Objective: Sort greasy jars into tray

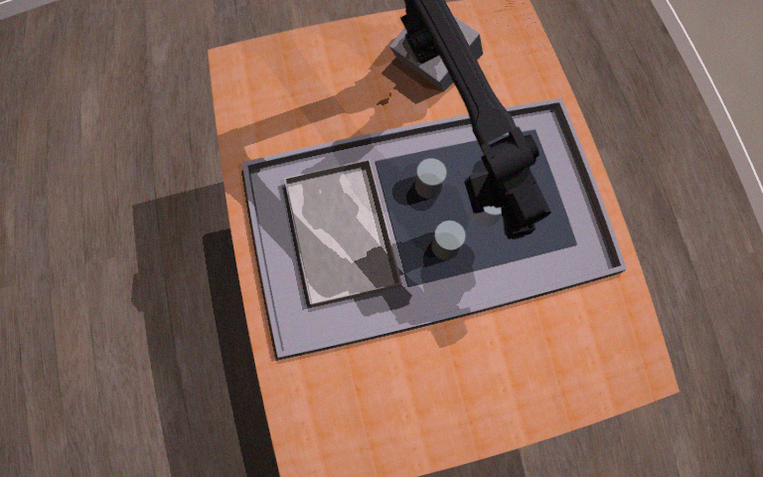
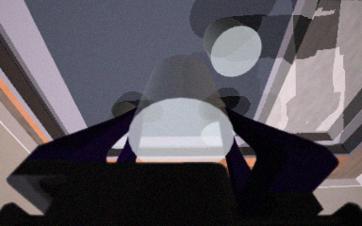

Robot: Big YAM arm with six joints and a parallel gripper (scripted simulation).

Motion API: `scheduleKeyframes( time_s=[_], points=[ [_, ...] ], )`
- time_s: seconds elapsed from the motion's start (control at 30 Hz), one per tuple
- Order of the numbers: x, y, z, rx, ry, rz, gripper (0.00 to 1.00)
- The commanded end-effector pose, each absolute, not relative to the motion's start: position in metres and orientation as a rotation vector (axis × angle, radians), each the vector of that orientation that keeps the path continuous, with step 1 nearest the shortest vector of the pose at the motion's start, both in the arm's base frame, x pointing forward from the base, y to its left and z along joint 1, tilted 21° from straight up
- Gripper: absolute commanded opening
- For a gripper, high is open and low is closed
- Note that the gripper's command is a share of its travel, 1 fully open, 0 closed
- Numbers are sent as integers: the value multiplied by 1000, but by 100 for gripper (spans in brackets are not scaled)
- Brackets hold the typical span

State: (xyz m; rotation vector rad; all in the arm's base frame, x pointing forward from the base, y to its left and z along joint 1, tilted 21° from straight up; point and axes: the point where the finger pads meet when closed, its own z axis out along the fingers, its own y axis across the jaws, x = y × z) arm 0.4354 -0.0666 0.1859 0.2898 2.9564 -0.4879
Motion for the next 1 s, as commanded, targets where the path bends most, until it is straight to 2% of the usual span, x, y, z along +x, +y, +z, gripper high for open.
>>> scheduleKeyframes(
  time_s=[0.0,0.97],
  points=[
    [433,-78,207,268,2912,-475,0],
    [399,-151,227,268,2912,-475,0]
  ],
)
